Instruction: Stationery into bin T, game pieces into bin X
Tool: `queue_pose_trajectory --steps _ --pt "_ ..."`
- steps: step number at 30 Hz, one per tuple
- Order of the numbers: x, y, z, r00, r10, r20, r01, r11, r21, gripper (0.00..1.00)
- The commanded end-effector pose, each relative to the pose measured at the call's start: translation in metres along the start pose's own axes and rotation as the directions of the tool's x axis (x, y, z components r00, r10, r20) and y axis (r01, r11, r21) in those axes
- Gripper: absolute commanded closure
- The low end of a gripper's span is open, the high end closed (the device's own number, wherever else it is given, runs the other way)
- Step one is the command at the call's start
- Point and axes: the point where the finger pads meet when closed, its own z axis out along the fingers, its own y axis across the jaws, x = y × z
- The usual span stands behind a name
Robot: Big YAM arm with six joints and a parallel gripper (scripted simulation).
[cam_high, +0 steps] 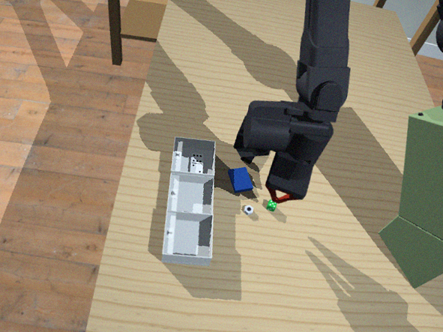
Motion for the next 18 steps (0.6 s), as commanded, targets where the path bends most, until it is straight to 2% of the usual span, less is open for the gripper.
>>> queue_pose_trajectory --steps 1,4,9,11,13,18 --pt "-0.001 -0.001 0.015 1.000 -0.013 0.007 0.013 1.000 -0.001 0.71" --pt "-0.001 -0.001 0.019 1.000 -0.013 0.007 0.013 1.000 -0.001 0.71" --pt "-0.003 -0.001 0.040 1.000 -0.013 0.006 0.013 1.000 0.000 0.71" --pt "-0.003 -0.001 0.040 1.000 -0.013 0.007 0.013 1.000 0.001 0.71" --pt "0.008 -0.004 0.041 1.000 -0.025 -0.008 0.025 1.000 0.004 0.71" --pt "-0.003 -0.001 0.050 1.000 -0.013 0.006 0.013 1.000 0.001 0.71"
